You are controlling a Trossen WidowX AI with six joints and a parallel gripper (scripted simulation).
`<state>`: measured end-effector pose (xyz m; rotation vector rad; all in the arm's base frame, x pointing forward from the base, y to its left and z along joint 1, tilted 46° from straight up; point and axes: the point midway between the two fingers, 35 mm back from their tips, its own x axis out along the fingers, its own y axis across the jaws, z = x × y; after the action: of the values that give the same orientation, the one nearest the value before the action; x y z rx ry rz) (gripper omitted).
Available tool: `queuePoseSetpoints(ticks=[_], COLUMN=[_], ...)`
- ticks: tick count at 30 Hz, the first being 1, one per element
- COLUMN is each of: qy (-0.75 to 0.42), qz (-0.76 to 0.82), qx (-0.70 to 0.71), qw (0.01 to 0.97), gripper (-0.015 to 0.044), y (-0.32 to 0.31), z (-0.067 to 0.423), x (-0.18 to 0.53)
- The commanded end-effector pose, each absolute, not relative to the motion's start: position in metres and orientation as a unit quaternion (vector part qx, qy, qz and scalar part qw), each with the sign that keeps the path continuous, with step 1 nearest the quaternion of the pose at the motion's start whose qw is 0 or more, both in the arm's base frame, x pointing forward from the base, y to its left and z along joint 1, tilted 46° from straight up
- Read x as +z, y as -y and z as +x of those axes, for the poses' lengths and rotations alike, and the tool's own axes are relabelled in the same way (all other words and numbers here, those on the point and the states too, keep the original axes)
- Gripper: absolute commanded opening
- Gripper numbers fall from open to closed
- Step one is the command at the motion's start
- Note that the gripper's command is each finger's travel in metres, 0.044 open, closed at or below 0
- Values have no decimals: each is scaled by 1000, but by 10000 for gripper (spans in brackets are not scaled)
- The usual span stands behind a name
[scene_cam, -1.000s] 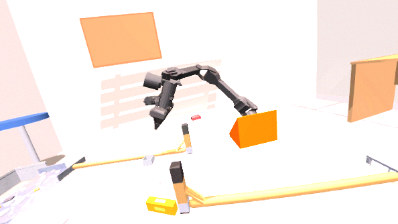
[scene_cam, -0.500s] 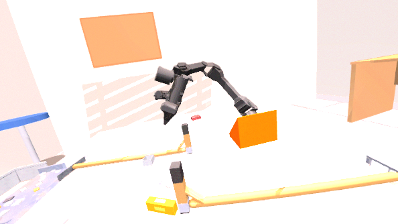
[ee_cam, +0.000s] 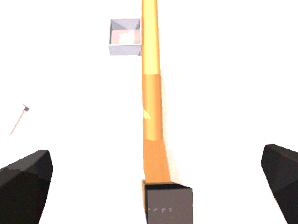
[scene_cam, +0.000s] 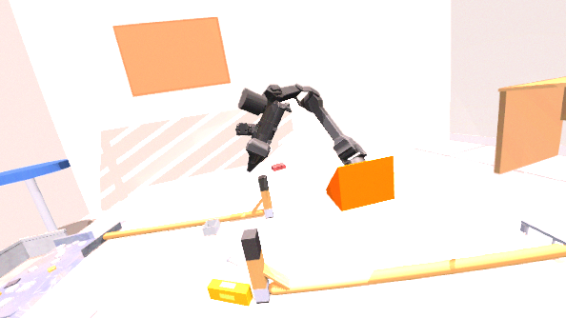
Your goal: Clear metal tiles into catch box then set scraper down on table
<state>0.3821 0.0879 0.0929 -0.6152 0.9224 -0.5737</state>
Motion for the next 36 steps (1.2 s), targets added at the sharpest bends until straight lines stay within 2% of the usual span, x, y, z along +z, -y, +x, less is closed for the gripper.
queuePoseSetpoints(ticks=[1,17,36], qy=[-422,-399,-397], qz=[-289,-297,-298], qx=[-268,-257,-257], qw=[817,829,829], gripper=[440,440,440], y=[-91,-94,-65], z=[370,323,319], x=[94,92,63])
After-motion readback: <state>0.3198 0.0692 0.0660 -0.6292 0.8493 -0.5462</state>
